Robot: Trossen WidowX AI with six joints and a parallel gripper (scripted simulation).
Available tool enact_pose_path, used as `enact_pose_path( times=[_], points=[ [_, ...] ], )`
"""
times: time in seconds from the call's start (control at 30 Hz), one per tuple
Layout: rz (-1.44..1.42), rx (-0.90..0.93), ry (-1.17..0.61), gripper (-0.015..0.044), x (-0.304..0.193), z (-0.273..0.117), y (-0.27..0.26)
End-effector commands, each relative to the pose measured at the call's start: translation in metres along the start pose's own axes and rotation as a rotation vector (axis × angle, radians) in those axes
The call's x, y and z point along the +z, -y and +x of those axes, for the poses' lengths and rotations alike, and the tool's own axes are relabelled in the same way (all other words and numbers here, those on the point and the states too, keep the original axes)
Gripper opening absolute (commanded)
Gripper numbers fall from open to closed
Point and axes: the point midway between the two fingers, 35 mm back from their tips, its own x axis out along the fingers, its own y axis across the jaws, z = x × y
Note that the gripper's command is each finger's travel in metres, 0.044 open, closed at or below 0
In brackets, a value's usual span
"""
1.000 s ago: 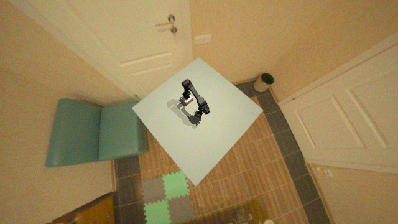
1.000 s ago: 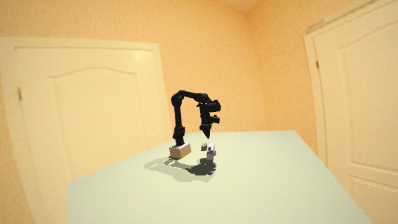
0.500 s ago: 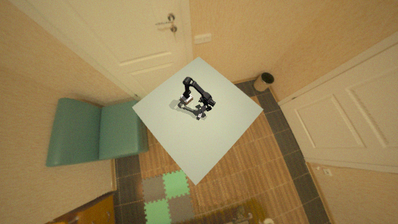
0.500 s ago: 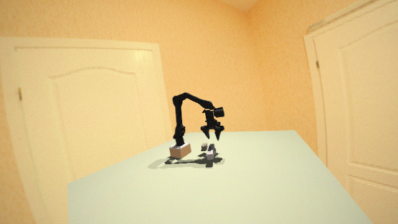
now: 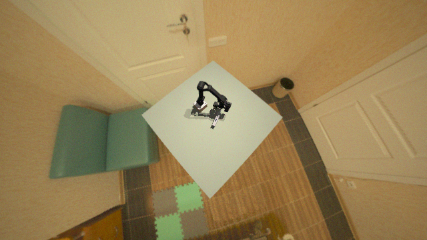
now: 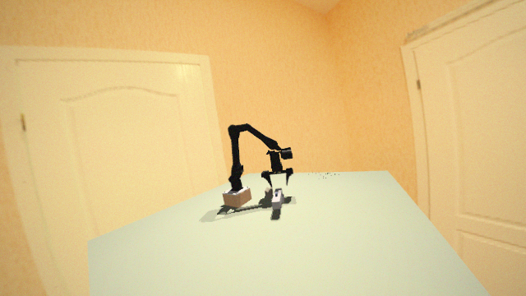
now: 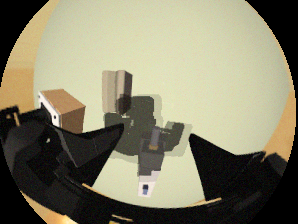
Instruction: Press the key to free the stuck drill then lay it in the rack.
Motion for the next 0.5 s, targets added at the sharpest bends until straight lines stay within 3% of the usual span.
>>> enact_pose_path(
  times=[0.0, 0.47],
  points=[
    [-0.019, -0.001, 0.002, 0.0440, 0.002, 0.001, -0.001],
    [-0.019, -0.001, 0.001, 0.0440, -0.001, 0.011, 0.000]
  ],
)
